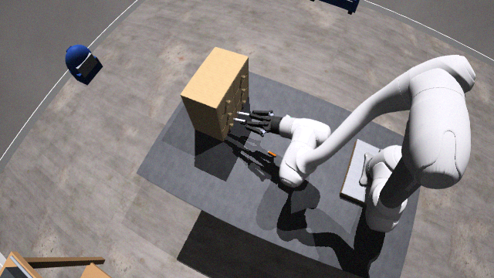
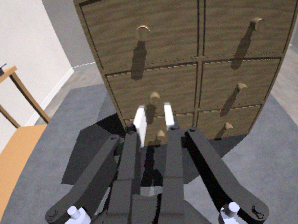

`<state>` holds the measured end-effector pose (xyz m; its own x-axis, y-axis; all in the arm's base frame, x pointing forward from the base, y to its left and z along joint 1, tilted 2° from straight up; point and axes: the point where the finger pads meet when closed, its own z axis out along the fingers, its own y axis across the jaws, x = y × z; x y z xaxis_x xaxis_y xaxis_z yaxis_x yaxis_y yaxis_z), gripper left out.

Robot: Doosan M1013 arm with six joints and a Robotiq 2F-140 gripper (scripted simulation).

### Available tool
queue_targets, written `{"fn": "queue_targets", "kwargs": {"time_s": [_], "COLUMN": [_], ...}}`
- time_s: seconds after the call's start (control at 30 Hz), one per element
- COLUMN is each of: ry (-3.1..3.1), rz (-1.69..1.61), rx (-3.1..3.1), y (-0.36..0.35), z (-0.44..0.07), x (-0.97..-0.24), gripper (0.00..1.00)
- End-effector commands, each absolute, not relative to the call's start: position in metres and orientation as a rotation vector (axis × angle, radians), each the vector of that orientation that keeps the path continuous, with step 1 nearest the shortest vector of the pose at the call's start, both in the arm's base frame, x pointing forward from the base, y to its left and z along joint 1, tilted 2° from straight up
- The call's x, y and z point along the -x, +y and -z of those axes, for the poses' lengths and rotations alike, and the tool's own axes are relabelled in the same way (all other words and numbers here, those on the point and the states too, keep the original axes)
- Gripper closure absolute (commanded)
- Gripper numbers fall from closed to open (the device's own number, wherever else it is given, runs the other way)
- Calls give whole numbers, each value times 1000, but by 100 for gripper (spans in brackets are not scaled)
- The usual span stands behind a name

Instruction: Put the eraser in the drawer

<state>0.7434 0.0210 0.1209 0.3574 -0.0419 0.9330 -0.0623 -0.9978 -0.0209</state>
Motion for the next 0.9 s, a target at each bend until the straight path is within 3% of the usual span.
{"fn": "queue_targets", "kwargs": {"time_s": [0.0, 0.87], "ry": [-99, -99], "rz": [-1768, -1768], "rx": [-2573, -2573], "y": [21, 19], "z": [-121, -120], "x": [-744, -775], "gripper": [80, 80]}}
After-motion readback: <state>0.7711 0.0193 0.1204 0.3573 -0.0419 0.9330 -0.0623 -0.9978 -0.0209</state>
